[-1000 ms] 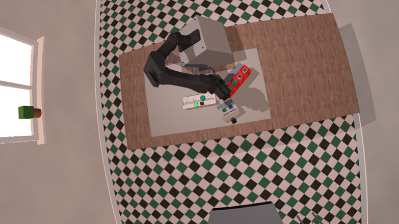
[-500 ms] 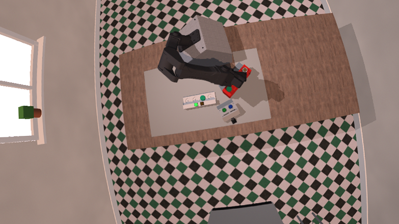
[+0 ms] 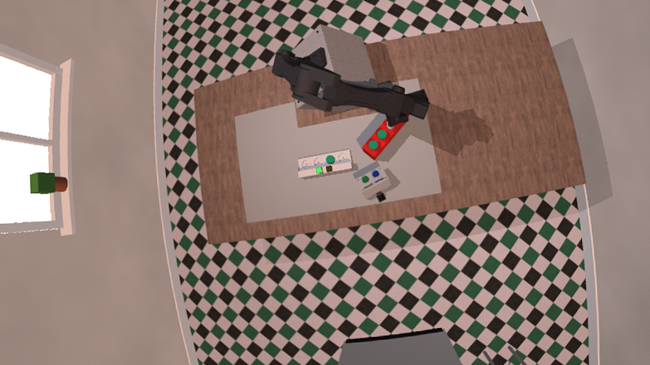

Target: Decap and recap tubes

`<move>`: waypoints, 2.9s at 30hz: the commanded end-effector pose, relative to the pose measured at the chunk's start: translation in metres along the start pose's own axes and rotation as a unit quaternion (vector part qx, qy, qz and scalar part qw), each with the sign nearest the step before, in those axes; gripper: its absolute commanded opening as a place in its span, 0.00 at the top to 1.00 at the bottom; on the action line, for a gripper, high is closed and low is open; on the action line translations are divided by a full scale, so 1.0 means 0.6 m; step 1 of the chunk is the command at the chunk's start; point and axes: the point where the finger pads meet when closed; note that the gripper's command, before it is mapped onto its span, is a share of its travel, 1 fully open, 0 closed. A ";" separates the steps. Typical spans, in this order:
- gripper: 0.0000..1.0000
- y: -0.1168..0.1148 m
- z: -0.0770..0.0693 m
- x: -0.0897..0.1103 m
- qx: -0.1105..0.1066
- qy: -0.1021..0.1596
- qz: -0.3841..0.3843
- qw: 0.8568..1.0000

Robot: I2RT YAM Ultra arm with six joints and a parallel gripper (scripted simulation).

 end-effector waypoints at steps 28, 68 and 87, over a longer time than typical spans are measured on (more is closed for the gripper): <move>1.00 0.019 0.027 -0.052 -0.008 -0.008 0.009 1.000; 1.00 0.024 0.029 -0.055 -0.008 -0.008 0.009 1.000; 1.00 0.022 0.040 -0.054 -0.008 -0.008 0.009 1.000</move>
Point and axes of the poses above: the point where the finger pads meet when closed, its own z axis out along the fingers, its own y axis across the jaws, x = y × z, and after that the axes turned 1 degree about -z, right-handed
